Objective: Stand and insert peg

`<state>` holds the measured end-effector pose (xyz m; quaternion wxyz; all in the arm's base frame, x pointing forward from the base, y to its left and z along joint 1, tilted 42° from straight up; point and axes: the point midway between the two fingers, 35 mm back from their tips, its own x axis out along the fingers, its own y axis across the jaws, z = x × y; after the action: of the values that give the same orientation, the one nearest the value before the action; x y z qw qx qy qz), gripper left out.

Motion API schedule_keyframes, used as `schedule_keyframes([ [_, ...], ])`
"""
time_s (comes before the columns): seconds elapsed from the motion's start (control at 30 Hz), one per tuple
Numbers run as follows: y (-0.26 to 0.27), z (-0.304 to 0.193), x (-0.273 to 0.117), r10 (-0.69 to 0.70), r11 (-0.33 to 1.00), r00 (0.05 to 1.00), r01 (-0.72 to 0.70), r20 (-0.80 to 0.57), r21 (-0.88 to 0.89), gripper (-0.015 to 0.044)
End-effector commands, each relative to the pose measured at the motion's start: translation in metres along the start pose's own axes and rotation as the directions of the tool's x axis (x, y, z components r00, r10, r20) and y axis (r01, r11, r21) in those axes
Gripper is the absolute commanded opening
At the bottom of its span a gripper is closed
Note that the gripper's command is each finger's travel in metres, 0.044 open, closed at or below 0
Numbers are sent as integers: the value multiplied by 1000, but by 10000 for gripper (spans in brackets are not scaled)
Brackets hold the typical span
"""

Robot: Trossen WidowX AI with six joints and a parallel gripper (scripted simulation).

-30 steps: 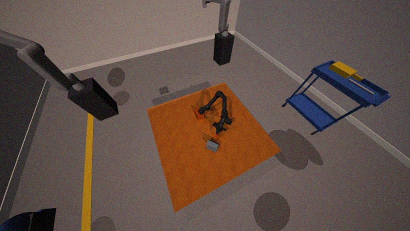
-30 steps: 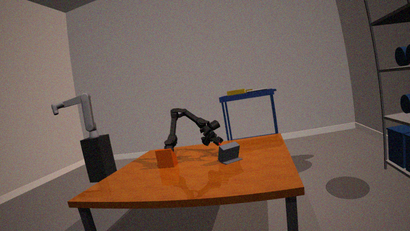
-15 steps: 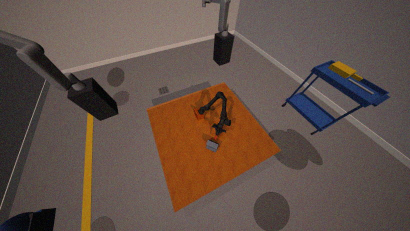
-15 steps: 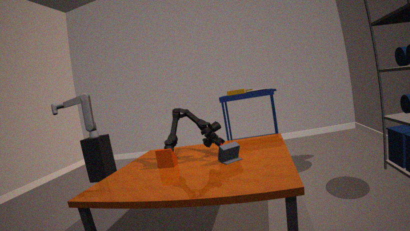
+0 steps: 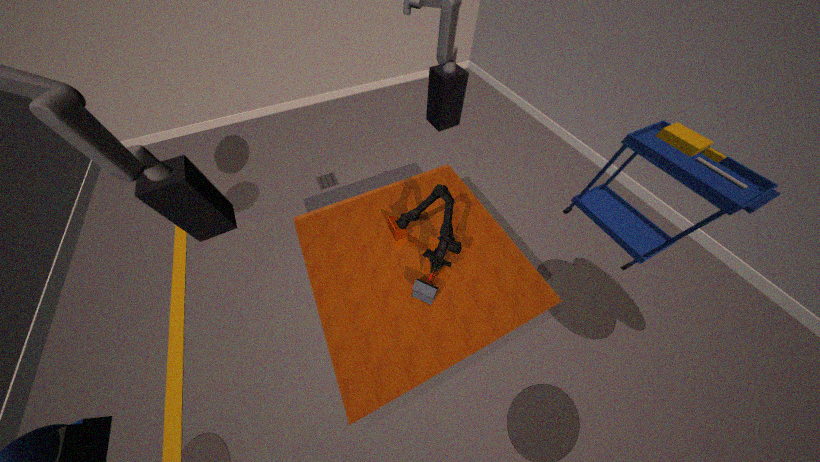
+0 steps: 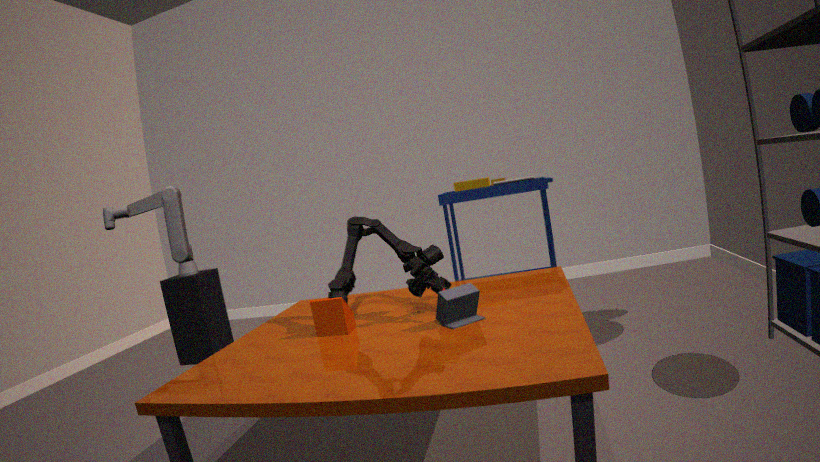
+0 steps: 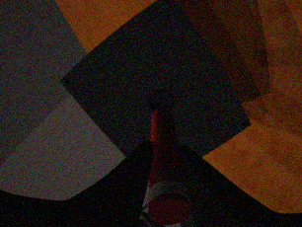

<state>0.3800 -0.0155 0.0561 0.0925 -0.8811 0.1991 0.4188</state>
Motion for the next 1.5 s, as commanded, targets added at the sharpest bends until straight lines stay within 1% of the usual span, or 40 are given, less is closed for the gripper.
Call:
schedule_keyframes([
  [0.0,0,1,7,2,1000,1000,-2,3,-3,0],
  [0.27,0,2,17,2,1000,1000,-2,3,-3,0],
  [0.8,0,1,12,2,1000,1000,-2,-1,0,0],
  [1.47,0,3,20,2,1000,1000,-2,-1,0,0],
])
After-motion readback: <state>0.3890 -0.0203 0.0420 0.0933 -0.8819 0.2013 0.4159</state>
